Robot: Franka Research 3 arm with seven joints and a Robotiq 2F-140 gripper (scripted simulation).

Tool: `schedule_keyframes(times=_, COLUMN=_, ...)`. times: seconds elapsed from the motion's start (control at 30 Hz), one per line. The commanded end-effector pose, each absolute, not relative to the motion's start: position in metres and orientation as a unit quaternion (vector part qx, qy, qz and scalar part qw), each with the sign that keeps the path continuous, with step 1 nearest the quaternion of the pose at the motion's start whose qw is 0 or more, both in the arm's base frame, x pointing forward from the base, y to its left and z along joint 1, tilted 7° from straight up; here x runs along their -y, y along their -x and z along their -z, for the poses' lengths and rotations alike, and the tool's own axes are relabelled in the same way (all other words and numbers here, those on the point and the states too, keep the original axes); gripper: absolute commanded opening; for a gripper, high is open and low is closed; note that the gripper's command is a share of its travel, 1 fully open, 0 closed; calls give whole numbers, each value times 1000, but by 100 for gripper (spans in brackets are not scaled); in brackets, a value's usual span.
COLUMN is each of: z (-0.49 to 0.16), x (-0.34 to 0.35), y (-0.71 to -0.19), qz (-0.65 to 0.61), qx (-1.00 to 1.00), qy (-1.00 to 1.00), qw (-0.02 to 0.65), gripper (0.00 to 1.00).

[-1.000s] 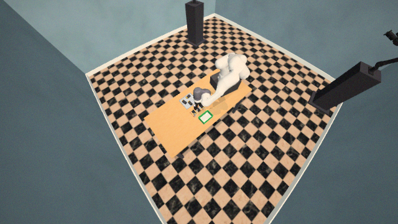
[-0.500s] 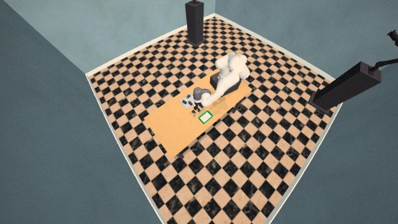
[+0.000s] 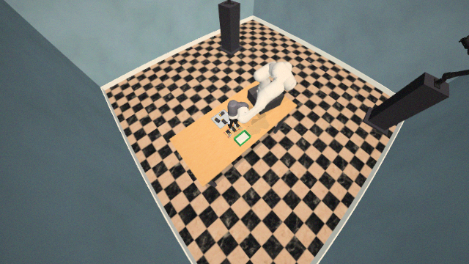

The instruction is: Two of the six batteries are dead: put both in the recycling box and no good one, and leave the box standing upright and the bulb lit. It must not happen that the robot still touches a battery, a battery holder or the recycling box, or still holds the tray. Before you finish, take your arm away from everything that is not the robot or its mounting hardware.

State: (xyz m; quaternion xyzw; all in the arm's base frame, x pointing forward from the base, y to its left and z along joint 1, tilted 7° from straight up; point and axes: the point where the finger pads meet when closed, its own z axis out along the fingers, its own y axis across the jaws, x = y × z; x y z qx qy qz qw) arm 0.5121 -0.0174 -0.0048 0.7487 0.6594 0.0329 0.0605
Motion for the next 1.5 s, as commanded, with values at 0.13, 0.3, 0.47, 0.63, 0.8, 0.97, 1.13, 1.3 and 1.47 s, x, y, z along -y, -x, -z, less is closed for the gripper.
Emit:
schedule_keyframes(times=0.13, z=-20, x=15, y=-506, qz=-30, qx=-654, qy=-754, qw=56, gripper=29)
schedule_keyframes(times=0.3, z=-25, x=15, y=-505, qz=-30, qx=-654, qy=-754, qw=56, gripper=29)
schedule_keyframes(times=0.47, z=-25, x=15, y=-505, qz=-30, qx=-654, qy=-754, qw=56, gripper=29)
schedule_keyframes(times=0.63, z=-25, x=15, y=-505, qz=-30, qx=-654, qy=-754, qw=56, gripper=29)
schedule_keyframes(times=0.8, z=-25, x=15, y=-505, qz=-30, qx=-654, qy=-754, qw=56, gripper=29)
schedule_keyframes(times=0.97, z=-25, x=15, y=-505, qz=-30, qx=-654, qy=-754, qw=56, gripper=29)
schedule_keyframes(times=1.13, z=-25, x=15, y=-505, qz=-30, qx=-654, qy=-754, qw=56, gripper=29)
schedule_keyframes(times=1.3, z=-25, x=15, y=-505, qz=-30, qx=-654, qy=-754, qw=56, gripper=29)
schedule_keyframes(times=1.47, z=-35, x=15, y=-504, qz=-30, qx=-654, qy=-754, qw=56, gripper=29)
